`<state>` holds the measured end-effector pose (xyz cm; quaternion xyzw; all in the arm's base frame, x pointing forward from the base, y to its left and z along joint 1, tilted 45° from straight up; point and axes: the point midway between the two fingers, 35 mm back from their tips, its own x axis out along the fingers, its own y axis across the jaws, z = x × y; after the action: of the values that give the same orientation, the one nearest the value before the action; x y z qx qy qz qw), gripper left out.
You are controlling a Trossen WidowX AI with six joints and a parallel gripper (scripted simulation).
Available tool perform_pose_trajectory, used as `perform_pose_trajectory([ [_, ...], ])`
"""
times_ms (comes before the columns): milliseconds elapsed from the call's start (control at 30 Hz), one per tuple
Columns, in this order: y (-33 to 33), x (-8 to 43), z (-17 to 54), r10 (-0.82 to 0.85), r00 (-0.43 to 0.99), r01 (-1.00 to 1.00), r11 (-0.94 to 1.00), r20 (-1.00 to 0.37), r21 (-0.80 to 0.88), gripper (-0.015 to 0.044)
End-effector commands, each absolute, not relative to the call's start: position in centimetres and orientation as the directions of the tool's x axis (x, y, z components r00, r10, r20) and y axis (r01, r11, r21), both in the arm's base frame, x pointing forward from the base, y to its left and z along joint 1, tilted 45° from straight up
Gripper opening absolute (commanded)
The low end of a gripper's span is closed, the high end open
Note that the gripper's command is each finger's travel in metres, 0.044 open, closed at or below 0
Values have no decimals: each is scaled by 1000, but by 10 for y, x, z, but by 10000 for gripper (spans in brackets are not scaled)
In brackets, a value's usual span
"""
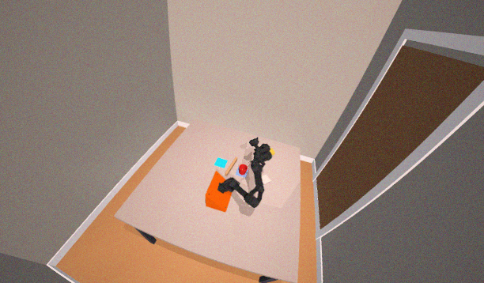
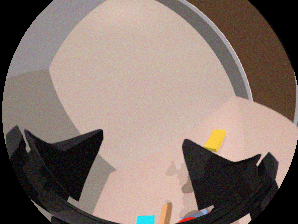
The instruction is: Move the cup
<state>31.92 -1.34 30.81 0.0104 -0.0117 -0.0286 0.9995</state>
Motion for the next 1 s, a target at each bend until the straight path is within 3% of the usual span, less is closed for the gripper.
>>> perform_pose_trajectory([
  [0, -14, 321, 304, -63, 998, 63, 998, 4, 14, 374],
  [133, -28, 336, 227, -184, 916, 122, 974, -357, -190, 269],
  [267, -42, 322, 154, -322, 674, -2, 899, -664, -438, 164],
  [367, -53, 296, 114, -437, 423, -219, 801, -794, -558, 148],
  [533, -72, 247, 88, -642, 5, -679, 561, -767, -474, 148],
  [600, -77, 237, 89, -692, -77, -778, 492, -718, -391, 148],
  [967, -79, 240, 91, -698, -87, -789, 484, -711, -379, 148],
])
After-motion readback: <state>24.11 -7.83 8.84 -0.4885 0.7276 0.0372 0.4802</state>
